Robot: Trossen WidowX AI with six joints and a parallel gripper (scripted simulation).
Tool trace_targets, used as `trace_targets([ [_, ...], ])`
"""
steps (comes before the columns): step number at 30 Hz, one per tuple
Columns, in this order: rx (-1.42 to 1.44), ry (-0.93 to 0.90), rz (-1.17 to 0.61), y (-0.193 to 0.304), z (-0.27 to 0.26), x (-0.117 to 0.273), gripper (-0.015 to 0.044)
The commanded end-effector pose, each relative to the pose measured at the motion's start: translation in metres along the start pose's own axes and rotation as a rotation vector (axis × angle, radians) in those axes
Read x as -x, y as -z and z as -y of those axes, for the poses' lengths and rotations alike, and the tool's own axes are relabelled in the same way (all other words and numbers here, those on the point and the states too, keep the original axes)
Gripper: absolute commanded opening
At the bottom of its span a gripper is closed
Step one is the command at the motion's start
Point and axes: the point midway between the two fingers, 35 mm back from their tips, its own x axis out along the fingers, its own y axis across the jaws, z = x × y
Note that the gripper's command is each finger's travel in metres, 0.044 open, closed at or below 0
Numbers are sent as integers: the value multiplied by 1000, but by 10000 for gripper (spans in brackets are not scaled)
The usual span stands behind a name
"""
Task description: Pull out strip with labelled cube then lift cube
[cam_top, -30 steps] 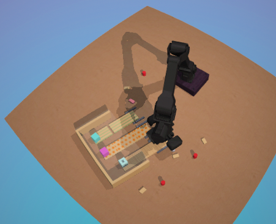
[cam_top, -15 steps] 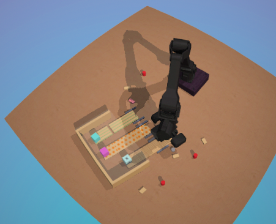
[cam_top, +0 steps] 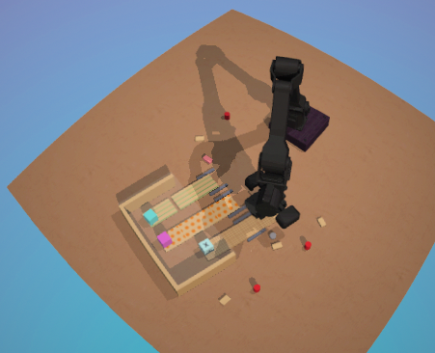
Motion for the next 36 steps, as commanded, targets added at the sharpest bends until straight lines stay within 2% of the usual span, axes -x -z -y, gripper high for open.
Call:
trace_targets([
  [1,4,9,-22,15,2,-5,0],
  [36,5,9,-27,68,3,-4,0],
])
